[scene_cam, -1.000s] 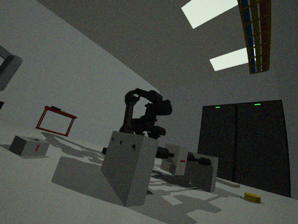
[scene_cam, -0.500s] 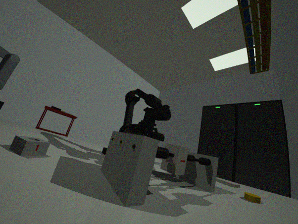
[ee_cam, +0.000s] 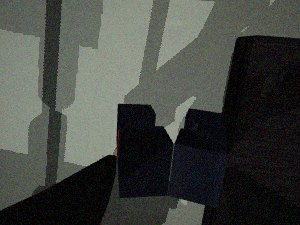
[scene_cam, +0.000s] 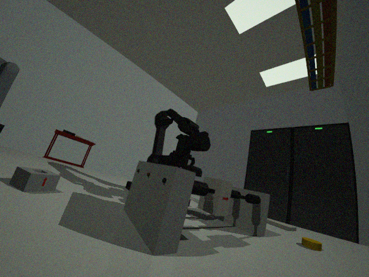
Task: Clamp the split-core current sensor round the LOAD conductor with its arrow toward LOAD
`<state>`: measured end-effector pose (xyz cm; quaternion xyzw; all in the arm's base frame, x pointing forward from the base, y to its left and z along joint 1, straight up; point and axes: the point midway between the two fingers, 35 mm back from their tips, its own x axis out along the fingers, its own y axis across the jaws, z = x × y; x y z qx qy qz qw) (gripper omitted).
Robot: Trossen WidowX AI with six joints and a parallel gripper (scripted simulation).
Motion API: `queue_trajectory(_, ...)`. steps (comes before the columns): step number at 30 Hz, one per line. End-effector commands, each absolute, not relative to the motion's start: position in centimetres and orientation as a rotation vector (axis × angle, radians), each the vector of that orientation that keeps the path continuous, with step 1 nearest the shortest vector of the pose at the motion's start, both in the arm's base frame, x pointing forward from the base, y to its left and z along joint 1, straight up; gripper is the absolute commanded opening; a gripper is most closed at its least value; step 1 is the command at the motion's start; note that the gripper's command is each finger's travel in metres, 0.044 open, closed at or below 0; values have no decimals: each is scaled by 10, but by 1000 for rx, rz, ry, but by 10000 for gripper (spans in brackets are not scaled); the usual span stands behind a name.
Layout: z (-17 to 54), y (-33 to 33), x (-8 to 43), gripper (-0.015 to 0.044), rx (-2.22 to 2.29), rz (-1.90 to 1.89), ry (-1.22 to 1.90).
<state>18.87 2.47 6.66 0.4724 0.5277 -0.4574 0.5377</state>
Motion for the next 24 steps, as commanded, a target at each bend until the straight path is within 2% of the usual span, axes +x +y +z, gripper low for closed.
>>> queue_trajectory(1, 67, 25, 189, 240, 1124, -1089, 1256)
queue_trajectory(10, 67, 25, 189, 180, 1124, -1089, 1256)
queue_trajectory(17, 86, 25, 192, 0, 1124, -1089, 1255)
queue_trajectory(24, 117, 25, 195, 0, 1125, -1090, 1253)
